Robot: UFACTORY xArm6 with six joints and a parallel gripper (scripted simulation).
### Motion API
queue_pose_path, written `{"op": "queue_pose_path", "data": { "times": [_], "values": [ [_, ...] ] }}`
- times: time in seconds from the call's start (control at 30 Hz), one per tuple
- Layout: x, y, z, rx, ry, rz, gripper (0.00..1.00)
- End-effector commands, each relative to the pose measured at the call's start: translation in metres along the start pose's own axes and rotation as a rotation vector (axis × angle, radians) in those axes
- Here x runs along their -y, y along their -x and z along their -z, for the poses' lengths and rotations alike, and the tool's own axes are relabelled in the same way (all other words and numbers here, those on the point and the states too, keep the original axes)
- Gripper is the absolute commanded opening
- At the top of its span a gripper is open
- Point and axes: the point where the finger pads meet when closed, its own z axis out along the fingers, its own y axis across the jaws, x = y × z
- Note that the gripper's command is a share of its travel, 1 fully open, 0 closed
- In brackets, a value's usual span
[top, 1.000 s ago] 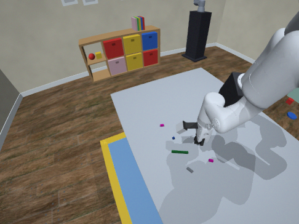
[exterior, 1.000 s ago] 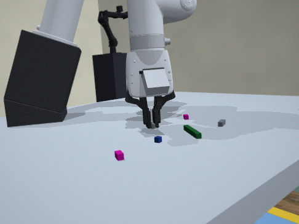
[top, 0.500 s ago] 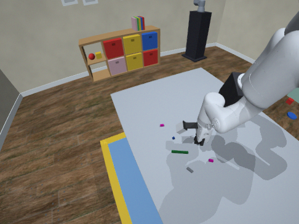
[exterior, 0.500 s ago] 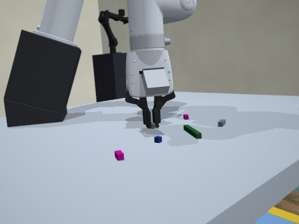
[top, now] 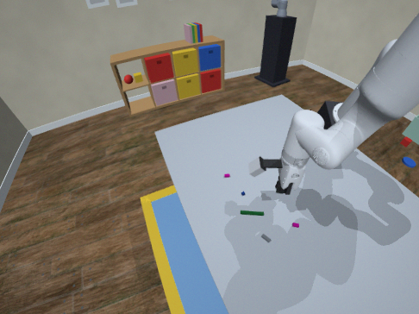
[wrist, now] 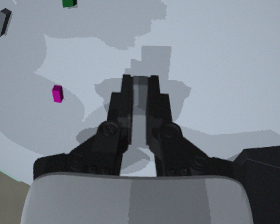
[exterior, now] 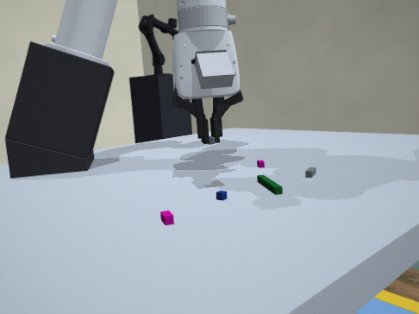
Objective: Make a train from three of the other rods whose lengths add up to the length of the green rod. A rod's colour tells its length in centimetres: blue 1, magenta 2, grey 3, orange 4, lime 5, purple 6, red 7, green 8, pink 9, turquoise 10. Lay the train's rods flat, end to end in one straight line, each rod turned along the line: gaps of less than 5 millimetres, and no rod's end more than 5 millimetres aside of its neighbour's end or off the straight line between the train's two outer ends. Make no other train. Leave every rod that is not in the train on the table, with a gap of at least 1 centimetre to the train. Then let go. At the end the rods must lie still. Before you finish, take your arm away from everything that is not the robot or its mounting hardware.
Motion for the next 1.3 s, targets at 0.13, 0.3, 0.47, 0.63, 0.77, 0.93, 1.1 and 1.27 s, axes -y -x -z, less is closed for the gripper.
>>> {"op": "queue_pose_path", "data": {
  "times": [0.13,0.3,0.47,0.63,0.77,0.93,1.1,1.27],
  "values": [
    [0.002,-0.001,0.039,0.006,0.002,-0.001,0.04],
    [0.002,-0.001,0.042,0.006,0.002,-0.001,0.04],
    [0.002,-0.001,0.042,0.006,0.002,-0.001,0.04],
    [0.002,-0.001,0.042,0.006,0.002,0.000,0.04],
    [0.002,-0.001,0.042,0.006,0.002,0.009,0.04],
    [0.002,-0.001,0.042,0.006,0.002,0.027,0.04],
    [0.003,-0.001,0.042,0.007,0.002,0.089,0.04],
    [0.005,-0.001,0.042,0.007,0.002,0.198,0.04]
  ]
}}
